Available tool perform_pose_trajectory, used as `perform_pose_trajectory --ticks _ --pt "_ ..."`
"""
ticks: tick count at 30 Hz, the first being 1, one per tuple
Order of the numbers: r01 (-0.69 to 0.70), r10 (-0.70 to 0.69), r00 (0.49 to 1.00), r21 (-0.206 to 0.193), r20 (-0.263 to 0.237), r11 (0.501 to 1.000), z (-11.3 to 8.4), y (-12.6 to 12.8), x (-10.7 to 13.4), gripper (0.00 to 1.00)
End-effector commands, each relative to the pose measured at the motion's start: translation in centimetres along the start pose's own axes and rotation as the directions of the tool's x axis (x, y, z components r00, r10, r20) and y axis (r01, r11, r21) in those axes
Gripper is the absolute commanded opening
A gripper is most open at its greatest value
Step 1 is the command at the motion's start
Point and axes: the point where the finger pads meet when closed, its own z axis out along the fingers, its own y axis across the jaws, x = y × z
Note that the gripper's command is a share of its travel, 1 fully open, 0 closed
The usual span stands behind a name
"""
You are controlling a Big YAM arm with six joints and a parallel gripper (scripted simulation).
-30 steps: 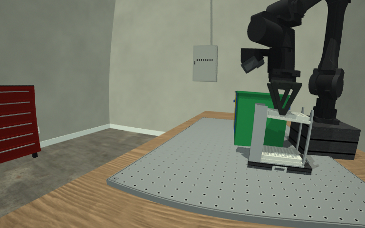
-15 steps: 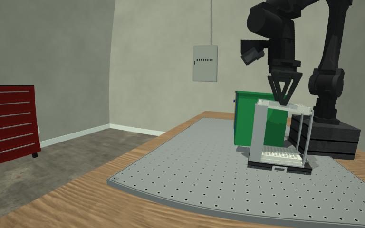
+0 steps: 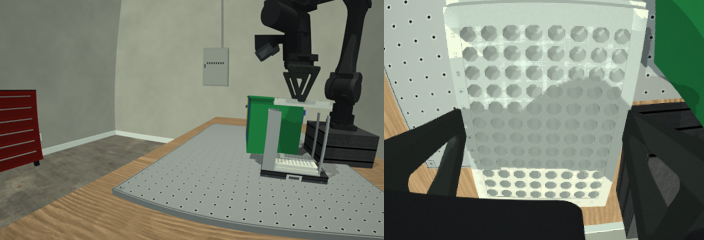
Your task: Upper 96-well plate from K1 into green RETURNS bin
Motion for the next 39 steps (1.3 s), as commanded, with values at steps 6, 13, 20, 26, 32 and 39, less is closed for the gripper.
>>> perform_pose_trajectory --ticks 6,13,20,26,32,39 --pt "0.000 0.002 0.999 -0.054 0.048 0.999 -4.1 1.4 -1.8 0.00" --pt "-0.001 0.003 0.999 -0.046 0.040 0.999 -4.6 1.3 -1.7 0.00" --pt "0.001 0.002 0.999 -0.055 0.049 0.999 -6.2 1.3 -1.7 0.00" --pt "0.000 0.002 0.999 -0.052 0.046 0.999 -7.1 1.3 -1.6 0.00" --pt "0.001 0.000 1.000 -0.031 0.028 1.000 -5.9 0.9 -0.9 0.00" --pt "0.001 0.000 1.000 -0.031 0.028 1.000 -5.9 0.9 -0.9 0.00"
